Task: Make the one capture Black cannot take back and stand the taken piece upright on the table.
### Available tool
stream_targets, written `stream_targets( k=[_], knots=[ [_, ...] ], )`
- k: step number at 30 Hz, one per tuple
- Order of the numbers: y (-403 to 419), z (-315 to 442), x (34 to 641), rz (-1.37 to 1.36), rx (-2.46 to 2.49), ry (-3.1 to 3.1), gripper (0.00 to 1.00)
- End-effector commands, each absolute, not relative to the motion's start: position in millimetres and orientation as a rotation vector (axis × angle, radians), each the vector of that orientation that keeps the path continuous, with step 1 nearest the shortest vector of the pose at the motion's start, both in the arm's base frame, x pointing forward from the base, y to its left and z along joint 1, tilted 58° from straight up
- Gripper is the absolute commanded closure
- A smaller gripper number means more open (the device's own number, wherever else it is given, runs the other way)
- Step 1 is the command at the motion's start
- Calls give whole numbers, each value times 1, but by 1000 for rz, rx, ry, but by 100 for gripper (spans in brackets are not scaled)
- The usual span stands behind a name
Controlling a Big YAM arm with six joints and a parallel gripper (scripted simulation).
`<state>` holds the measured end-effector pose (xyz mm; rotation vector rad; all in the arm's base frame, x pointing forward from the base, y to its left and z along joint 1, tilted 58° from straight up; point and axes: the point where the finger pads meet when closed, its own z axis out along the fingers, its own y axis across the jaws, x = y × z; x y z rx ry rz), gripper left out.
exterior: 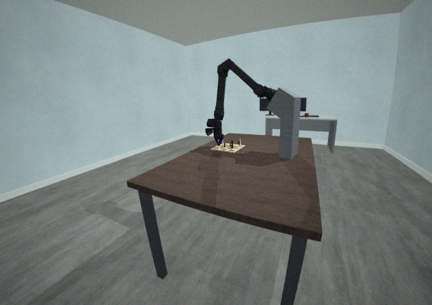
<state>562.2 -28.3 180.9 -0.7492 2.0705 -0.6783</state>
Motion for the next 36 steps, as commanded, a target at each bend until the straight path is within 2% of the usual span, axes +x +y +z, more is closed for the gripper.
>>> stream_targets(
  k=[1, 12, 30, 36],
  knots=[
    [-31, 174, 567, -680, -755, 2075, 100],
    [-31, 173, 565, -678, -758, 2079, 100],
    [-4, 232, 485, -666, -750, 2061, 100],
    [-6, 235, 478, -669, -745, 2070, 100]
  ],
)
